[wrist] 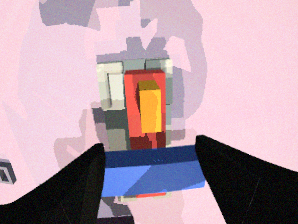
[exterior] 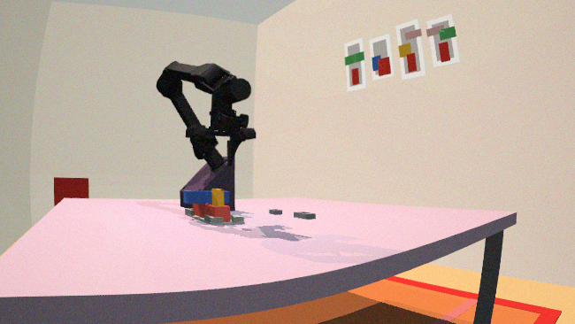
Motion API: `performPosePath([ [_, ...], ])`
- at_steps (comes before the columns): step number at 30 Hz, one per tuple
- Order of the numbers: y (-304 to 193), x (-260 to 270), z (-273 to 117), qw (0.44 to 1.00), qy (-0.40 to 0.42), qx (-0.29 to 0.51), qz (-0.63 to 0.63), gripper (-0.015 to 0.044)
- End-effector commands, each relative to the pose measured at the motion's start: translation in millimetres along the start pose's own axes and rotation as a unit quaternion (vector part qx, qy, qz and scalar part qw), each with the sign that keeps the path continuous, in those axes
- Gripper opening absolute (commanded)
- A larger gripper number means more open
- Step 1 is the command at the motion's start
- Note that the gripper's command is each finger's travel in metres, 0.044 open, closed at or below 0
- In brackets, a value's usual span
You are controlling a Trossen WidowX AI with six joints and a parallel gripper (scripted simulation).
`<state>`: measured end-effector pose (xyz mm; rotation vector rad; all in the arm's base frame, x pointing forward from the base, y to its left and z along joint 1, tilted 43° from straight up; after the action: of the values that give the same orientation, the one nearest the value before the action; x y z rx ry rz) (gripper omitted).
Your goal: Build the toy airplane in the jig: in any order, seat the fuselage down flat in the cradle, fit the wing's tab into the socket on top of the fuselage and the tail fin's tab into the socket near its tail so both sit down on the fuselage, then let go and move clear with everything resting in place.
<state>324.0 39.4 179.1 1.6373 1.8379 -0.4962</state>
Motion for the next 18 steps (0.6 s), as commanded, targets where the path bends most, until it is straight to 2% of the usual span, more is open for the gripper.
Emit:
performPosePath([
  [1, 0.5, -0.5, -1.0, 1.0, -0.002, 0.0, 0.003, 0.026],
  [18, 0.3, 1.5, -1.0, 1.0, -0.002, 0.0, 0.003, 0.026],
])
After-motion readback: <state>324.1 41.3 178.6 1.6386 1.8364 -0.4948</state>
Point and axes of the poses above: the point midway between the two fingers, 35 mm back from their tips, its own z axis out along the fingers, its own x axis across the jaws, y = z × x, the point moved 7 cm from there along -z, back along the fingers, and after that the axes turned 6 degrees about z, right-handed, at the moved point
